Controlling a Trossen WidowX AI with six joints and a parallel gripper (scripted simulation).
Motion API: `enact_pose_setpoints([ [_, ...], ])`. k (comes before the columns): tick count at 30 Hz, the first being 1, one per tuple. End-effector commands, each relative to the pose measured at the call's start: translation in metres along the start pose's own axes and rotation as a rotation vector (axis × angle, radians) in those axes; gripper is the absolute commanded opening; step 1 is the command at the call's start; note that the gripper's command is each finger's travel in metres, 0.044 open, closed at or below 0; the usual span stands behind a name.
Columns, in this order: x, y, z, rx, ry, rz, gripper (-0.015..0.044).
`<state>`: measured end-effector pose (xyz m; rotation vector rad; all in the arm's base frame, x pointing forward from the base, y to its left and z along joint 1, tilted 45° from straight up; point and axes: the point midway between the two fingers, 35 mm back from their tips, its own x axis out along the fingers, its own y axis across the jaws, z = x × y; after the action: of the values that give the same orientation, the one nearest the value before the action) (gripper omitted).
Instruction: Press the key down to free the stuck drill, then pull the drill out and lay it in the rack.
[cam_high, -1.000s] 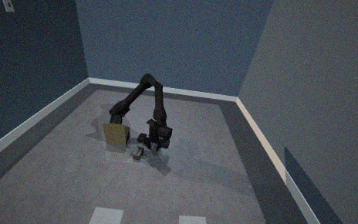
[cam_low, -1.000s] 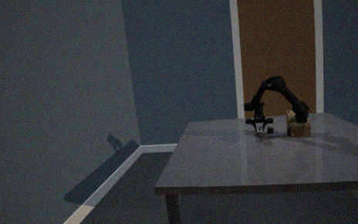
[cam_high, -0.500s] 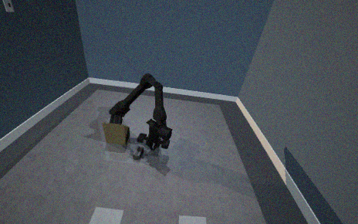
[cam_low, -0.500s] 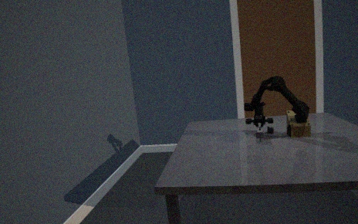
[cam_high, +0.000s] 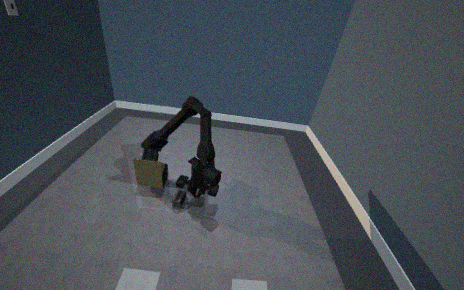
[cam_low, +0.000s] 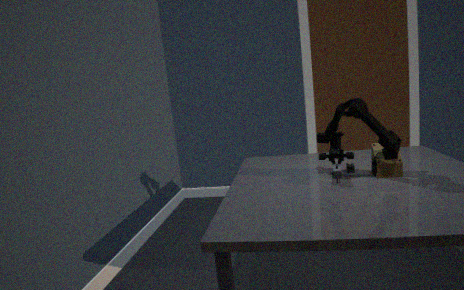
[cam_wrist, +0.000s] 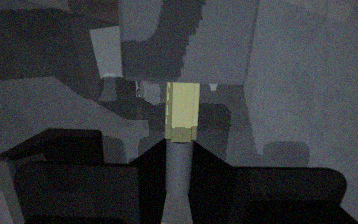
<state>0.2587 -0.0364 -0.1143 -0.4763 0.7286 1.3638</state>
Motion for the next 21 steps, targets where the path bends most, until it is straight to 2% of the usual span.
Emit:
enact_pose_setpoints([
  [1,-0.001,-0.002,-0.007,-0.005,0.005,-0.001,0.0000],
  [13,0.000,-0.002,-0.026,-0.005,0.006,-0.002,0.0000],
  [21,0.001,-0.001,-0.020,0.000,0.001,0.000,0.0210],
])
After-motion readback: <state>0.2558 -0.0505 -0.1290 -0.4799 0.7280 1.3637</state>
